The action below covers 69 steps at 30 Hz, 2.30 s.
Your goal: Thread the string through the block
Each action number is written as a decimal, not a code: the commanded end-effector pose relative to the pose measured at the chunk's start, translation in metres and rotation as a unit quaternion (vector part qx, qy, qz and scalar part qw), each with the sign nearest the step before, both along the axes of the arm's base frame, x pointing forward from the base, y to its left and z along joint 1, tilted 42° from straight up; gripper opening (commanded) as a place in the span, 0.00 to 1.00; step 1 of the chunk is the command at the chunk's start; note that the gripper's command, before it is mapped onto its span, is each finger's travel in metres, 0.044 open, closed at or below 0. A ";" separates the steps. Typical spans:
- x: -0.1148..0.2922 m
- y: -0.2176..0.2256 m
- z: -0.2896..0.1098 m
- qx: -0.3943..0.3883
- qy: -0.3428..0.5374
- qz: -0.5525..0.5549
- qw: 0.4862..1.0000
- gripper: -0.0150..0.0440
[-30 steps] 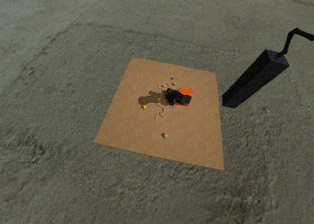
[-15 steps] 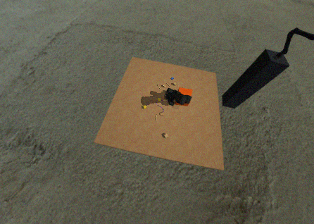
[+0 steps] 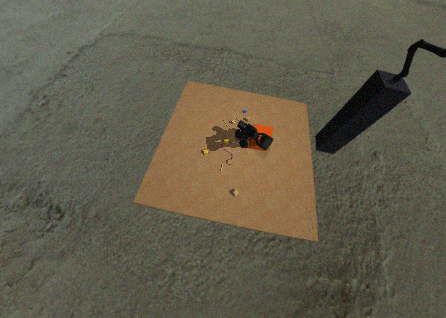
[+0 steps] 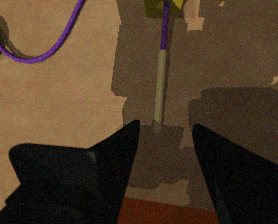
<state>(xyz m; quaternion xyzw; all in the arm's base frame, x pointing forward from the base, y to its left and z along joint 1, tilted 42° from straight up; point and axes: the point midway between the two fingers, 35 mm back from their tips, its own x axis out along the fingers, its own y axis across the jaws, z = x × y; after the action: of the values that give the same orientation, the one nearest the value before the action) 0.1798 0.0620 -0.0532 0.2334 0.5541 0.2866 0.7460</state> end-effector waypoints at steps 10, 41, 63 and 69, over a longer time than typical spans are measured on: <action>0.005 -0.029 0.045 0.012 -0.016 0.000 1.000 0.61; 0.004 -0.043 0.060 0.014 -0.008 -0.003 1.000 1.00; 0.004 -0.043 0.060 0.014 -0.008 -0.003 1.000 1.00; 0.004 -0.043 0.060 0.014 -0.008 -0.003 1.000 1.00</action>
<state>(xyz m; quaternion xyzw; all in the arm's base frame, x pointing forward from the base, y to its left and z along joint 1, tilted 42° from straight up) 0.1838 0.0194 0.0065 0.2426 0.5430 0.2948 0.7480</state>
